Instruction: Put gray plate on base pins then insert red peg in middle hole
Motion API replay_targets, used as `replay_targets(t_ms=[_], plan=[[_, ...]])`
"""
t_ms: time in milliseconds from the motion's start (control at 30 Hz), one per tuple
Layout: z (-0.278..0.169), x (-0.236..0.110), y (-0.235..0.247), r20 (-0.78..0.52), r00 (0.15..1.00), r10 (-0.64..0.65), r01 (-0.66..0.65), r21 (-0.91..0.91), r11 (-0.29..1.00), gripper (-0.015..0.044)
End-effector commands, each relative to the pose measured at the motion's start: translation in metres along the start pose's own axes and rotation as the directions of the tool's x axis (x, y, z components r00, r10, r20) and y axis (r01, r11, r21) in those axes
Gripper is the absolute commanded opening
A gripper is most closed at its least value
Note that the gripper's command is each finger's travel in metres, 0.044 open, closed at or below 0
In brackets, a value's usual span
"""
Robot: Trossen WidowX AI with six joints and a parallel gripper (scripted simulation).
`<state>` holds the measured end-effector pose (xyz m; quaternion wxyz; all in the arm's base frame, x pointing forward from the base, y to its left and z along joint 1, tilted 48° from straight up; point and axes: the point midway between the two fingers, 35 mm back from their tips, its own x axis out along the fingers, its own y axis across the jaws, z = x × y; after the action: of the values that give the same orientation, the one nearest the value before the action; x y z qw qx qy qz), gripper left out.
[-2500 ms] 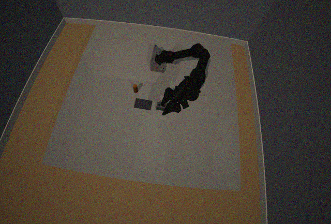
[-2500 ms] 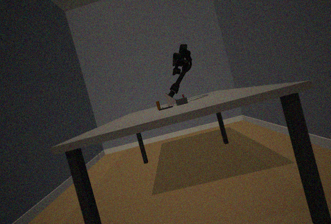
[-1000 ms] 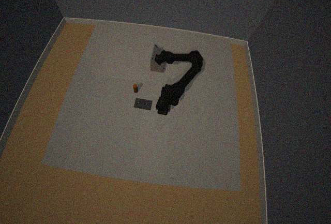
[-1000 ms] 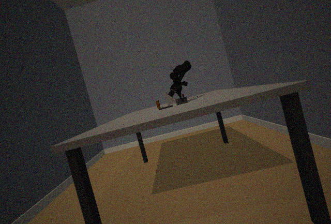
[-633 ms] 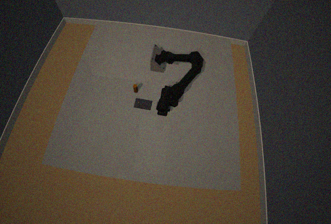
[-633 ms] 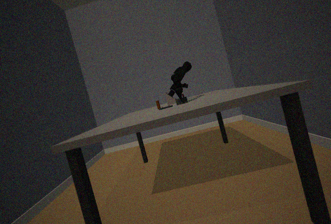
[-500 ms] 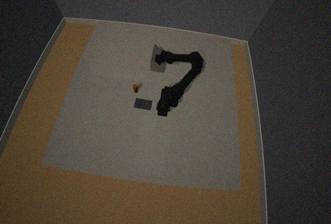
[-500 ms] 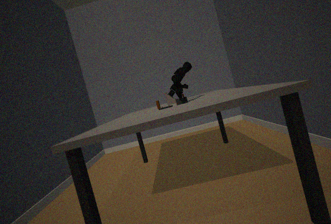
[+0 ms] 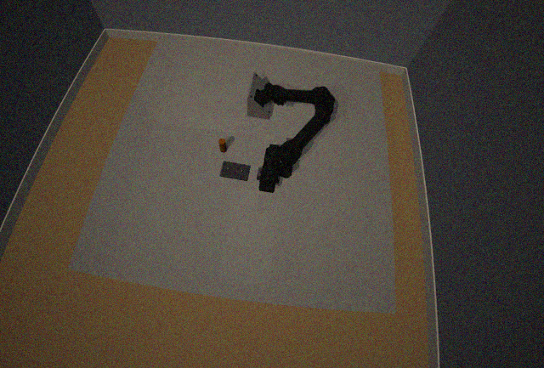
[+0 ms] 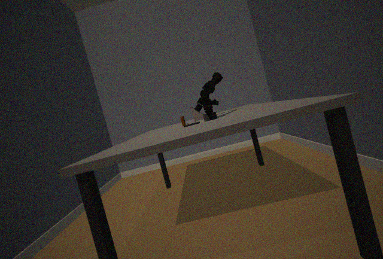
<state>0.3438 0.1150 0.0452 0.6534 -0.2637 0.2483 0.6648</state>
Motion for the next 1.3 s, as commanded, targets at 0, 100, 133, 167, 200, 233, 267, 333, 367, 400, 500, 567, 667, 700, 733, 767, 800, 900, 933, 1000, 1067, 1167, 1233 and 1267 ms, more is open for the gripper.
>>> replay_targets(t_ms=[0, 100, 133, 167, 200, 233, 267, 333, 367, 400, 500, 567, 667, 700, 733, 767, 800, 900, 933, 1000, 1067, 1167, 1233, 1267], plan=[[-0.001, 0.001, 0.001, 0.004, 1.000, 0.001, -0.001, 0.009, 1.000, 0.0335], [-0.001, 0.001, 0.001, 0.004, 1.000, 0.001, -0.001, 0.009, 1.000, 0.0256], [-0.001, 0.001, 0.001, 0.004, 1.000, 0.001, -0.001, 0.009, 1.000, 0.0230], [-0.001, 0.001, 0.001, 0.004, 1.000, 0.001, -0.001, 0.009, 1.000, 0.0204], [-0.001, 0.001, 0.001, 0.004, 1.000, 0.001, -0.001, 0.009, 1.000, 0.0177], [-0.001, 0.001, 0.001, 0.004, 1.000, 0.001, -0.001, 0.009, 1.000, 0.0171], [-0.001, 0.001, 0.001, 0.004, 1.000, 0.001, -0.001, 0.009, 1.000, 0.0164], [-0.001, 0.001, 0.001, 0.004, 1.000, 0.001, -0.001, 0.009, 1.000, 0.0151], [-0.001, 0.001, 0.001, 0.004, 1.000, 0.001, -0.001, 0.009, 1.000, 0.0144], [-0.001, 0.001, 0.001, 0.004, 1.000, 0.001, -0.001, 0.009, 1.000, 0.0138], [-0.001, 0.001, 0.001, 0.004, 1.000, 0.001, -0.001, 0.009, 1.000, 0.0078], [-0.002, -0.003, 0.001, 0.002, 1.000, 0.001, -0.001, 0.009, 1.000, 0.0026], [-0.003, -0.012, -0.001, -0.001, 1.000, 0.000, 0.000, 0.009, 1.000, 0.0000], [-0.003, -0.015, -0.001, -0.002, 1.000, 0.000, 0.000, 0.009, 1.000, 0.0000], [-0.003, -0.018, -0.001, -0.003, 1.000, 0.000, 0.000, 0.009, 1.000, 0.0000], [-0.004, -0.021, -0.002, -0.004, 1.000, 0.000, 0.000, 0.009, 1.000, 0.0000], [-0.004, -0.024, -0.002, -0.005, 1.000, 0.000, 0.000, 0.009, 1.000, 0.0000], [-0.005, -0.034, -0.002, -0.007, 1.000, -0.001, 0.001, 0.010, 1.000, 0.0000], [-0.005, -0.037, -0.003, -0.007, 1.000, -0.001, 0.001, 0.010, 1.000, 0.0000], [-0.006, -0.043, -0.003, -0.009, 1.000, -0.001, 0.001, 0.010, 1.000, 0.0000], [-0.006, -0.049, -0.003, -0.009, 1.000, 0.000, 0.001, 0.010, 1.000, 0.0000], [-0.007, -0.059, -0.002, -0.010, 1.000, 0.000, 0.000, 0.010, 1.000, 0.0000], [-0.007, -0.065, -0.002, -0.011, 1.000, 0.000, 0.000, 0.010, 1.000, 0.0000], [-0.007, -0.068, -0.002, -0.011, 1.000, 0.000, 0.000, 0.010, 1.000, 0.0000]])
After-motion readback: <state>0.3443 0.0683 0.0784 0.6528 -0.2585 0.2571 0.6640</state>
